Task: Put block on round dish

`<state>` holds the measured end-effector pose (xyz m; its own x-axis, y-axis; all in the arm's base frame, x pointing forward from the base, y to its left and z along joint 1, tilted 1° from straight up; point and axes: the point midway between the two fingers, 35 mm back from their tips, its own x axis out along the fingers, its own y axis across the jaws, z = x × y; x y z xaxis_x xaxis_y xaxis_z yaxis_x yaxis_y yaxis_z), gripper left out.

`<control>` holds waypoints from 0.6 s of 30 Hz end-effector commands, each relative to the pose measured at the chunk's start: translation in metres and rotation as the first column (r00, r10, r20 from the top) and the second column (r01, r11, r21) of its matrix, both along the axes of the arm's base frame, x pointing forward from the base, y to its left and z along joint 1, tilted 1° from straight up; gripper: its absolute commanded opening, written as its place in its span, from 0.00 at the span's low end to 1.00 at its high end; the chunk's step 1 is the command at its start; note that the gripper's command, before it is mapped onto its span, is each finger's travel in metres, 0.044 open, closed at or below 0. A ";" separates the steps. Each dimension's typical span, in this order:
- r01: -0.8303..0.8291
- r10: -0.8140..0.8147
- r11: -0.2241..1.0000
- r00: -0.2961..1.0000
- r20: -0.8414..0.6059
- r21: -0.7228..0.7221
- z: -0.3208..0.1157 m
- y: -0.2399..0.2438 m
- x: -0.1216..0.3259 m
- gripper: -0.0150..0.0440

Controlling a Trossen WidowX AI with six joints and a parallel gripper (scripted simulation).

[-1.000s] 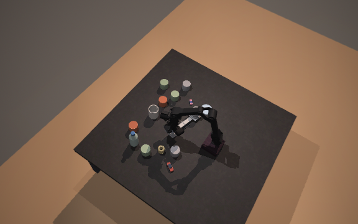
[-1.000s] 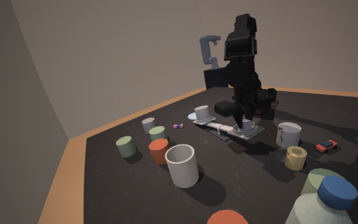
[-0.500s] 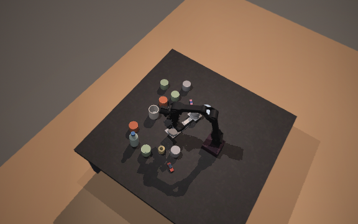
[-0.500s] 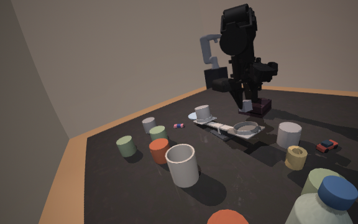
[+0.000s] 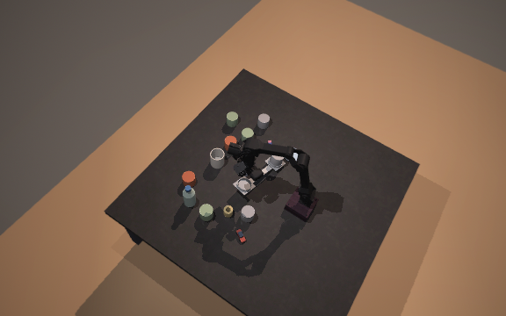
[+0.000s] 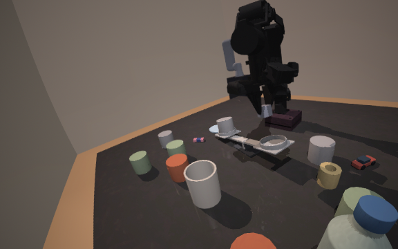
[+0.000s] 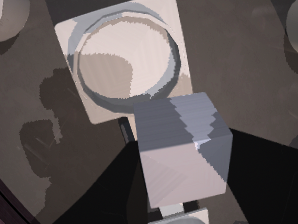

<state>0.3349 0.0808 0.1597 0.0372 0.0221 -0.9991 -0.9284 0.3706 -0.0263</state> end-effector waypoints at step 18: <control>-0.007 0.007 1.000 1.000 0.011 -0.019 -0.022 -0.087 0.011 0.25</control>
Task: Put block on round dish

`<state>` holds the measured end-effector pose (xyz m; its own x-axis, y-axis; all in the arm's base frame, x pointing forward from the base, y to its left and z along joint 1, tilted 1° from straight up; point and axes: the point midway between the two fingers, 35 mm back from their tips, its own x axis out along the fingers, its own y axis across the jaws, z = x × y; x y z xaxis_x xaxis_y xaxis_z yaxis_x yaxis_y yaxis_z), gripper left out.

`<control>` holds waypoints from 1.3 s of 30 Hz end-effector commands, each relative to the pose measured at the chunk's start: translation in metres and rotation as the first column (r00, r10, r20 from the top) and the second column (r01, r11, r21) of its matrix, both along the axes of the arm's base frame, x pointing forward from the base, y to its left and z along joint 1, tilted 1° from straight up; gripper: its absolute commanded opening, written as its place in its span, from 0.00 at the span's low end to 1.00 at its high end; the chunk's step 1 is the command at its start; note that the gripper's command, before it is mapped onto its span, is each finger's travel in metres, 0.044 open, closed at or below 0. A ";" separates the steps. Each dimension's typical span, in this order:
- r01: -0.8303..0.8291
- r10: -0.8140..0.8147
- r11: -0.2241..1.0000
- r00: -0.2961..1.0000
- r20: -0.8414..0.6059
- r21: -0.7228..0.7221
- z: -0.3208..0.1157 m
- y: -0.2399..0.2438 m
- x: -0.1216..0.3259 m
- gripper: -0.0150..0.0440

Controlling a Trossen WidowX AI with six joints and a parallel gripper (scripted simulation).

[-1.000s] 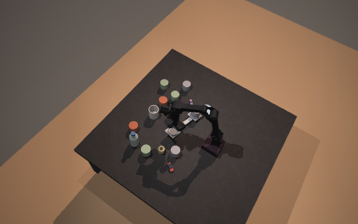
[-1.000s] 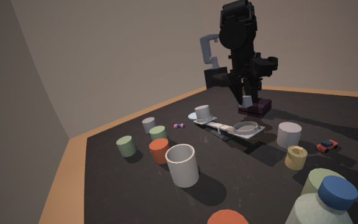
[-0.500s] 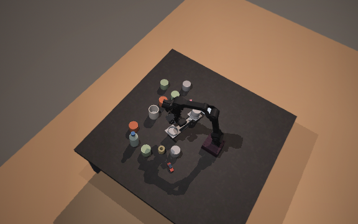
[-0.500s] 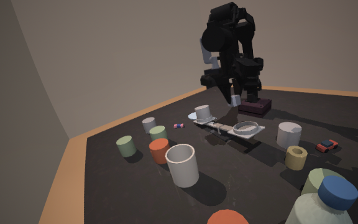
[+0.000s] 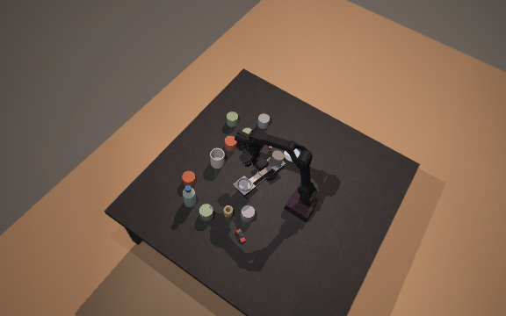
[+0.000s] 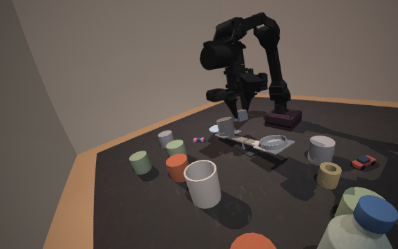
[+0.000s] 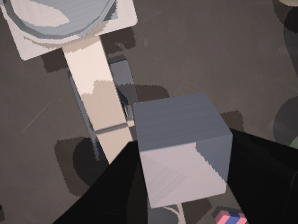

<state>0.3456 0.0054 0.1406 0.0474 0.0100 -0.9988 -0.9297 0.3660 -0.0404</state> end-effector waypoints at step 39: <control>0.007 -0.007 0.999 1.000 0.008 -0.035 -0.045 -0.170 -0.045 0.25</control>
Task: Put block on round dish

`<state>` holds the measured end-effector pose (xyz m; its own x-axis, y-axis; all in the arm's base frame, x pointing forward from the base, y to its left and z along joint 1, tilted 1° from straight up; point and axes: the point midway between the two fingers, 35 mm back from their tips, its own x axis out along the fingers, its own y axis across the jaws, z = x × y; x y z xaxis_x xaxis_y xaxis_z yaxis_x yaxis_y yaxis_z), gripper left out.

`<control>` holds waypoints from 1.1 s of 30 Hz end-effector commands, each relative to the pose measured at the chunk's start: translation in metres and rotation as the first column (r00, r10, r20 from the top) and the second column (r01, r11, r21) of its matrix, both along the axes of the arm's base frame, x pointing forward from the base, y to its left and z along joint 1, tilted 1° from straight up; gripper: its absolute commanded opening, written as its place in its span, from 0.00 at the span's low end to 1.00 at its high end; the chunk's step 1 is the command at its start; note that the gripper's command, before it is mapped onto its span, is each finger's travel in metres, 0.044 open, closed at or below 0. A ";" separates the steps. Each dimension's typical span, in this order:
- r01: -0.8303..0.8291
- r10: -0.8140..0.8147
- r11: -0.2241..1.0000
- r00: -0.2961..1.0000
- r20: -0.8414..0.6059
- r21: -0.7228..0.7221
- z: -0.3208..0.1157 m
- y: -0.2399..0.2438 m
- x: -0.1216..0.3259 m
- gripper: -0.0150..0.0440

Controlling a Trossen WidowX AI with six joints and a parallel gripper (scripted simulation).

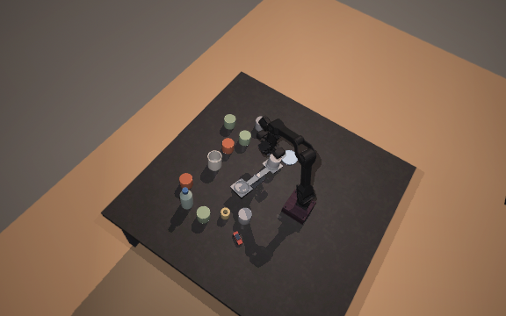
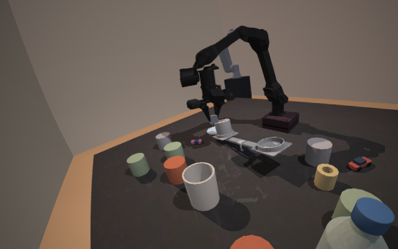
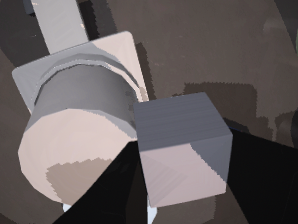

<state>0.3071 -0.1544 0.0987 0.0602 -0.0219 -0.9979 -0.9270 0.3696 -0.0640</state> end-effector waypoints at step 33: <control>0.004 -0.004 1.000 0.999 -0.039 0.011 -0.040 -0.103 -0.102 0.25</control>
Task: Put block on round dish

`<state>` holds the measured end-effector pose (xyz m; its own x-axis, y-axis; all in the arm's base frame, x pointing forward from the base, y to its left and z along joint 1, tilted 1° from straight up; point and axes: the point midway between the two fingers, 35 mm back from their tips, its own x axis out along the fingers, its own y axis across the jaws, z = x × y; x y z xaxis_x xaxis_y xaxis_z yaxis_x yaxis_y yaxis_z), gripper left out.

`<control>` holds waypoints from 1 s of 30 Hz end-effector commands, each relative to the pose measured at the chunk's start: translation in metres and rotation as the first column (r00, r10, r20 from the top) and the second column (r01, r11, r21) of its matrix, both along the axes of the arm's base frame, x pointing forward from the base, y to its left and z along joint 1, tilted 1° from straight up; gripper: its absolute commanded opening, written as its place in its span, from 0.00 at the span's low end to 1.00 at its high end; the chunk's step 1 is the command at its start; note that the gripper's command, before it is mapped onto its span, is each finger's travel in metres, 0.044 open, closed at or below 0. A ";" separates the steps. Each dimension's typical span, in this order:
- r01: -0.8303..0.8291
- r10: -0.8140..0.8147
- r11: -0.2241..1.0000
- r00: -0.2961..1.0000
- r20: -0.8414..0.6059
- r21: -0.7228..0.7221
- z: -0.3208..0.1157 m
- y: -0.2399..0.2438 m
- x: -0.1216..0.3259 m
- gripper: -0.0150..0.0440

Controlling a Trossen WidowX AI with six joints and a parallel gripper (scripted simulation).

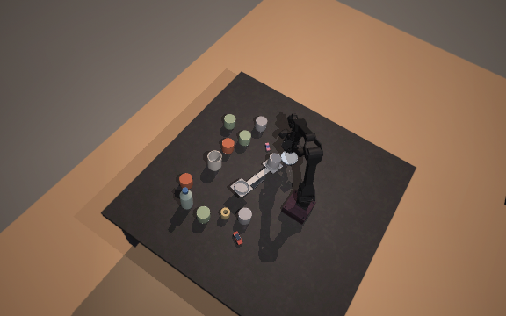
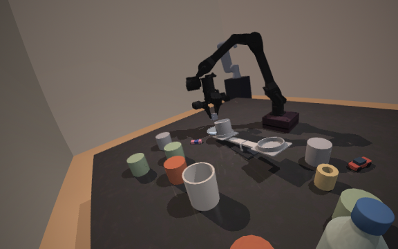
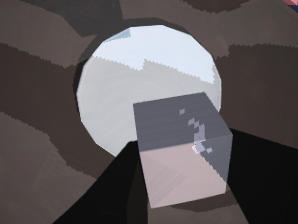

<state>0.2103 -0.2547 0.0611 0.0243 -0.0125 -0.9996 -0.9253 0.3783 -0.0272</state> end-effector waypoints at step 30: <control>-0.002 0.002 1.000 1.000 -0.001 0.002 -0.060 -0.004 -0.003 0.30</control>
